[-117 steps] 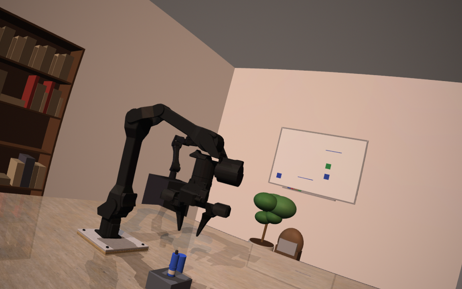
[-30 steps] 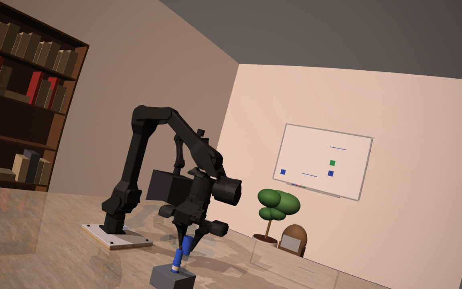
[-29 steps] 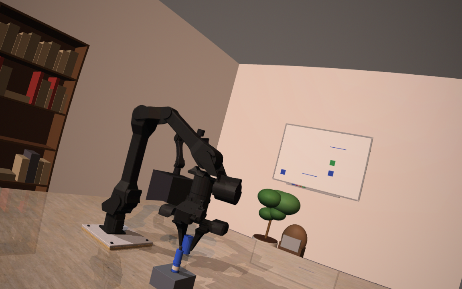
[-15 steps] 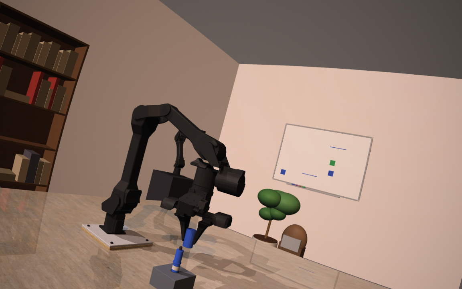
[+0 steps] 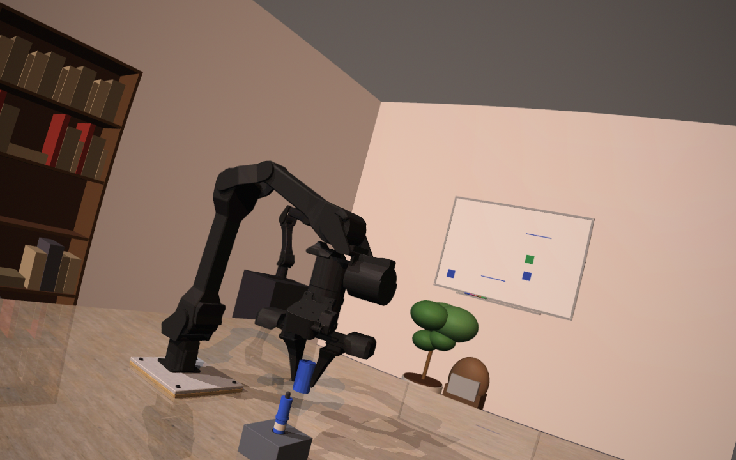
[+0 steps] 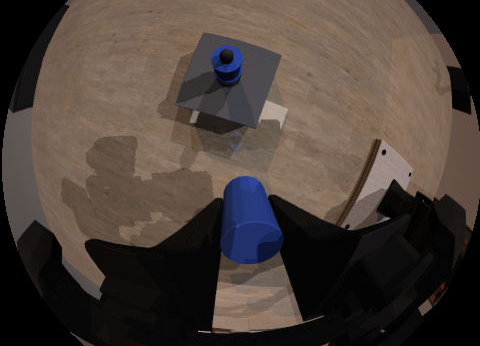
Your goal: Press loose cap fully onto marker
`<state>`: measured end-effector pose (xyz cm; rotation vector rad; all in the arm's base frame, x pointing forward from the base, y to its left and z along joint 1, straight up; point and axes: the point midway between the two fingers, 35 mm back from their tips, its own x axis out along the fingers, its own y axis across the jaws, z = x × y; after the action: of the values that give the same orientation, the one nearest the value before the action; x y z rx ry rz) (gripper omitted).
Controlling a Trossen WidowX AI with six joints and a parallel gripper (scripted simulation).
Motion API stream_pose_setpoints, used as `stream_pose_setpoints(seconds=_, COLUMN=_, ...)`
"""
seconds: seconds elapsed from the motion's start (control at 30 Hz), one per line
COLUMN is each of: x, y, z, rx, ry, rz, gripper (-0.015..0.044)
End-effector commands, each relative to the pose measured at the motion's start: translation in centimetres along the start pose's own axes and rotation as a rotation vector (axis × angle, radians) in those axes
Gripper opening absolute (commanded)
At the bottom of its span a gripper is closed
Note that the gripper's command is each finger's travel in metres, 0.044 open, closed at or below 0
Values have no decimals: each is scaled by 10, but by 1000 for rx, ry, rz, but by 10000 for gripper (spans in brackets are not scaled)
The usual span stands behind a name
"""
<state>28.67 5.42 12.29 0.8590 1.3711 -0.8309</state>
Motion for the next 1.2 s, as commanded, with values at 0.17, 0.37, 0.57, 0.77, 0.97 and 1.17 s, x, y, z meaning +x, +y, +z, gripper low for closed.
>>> stream_pose_setpoints(seconds=0.17, x=-13, y=6, z=25, rx=1, ry=-1, rz=3, gripper=0)
stream_pose_setpoints(seconds=0.37, x=-21, y=8, z=42, rx=4, ry=-2, rz=1, gripper=0)
stream_pose_setpoints(seconds=0.57, x=-28, y=9, z=59, rx=8, ry=-3, rz=0, gripper=0)
stream_pose_setpoints(seconds=0.77, x=-35, y=8, z=76, rx=11, ry=-3, rz=-2, gripper=0)
stream_pose_setpoints(seconds=0.97, x=-37, y=7, z=84, rx=12, ry=-3, rz=-2, gripper=0)
stream_pose_setpoints(seconds=1.17, x=-32, y=7, z=84, rx=12, ry=-3, rz=-2, gripper=0)
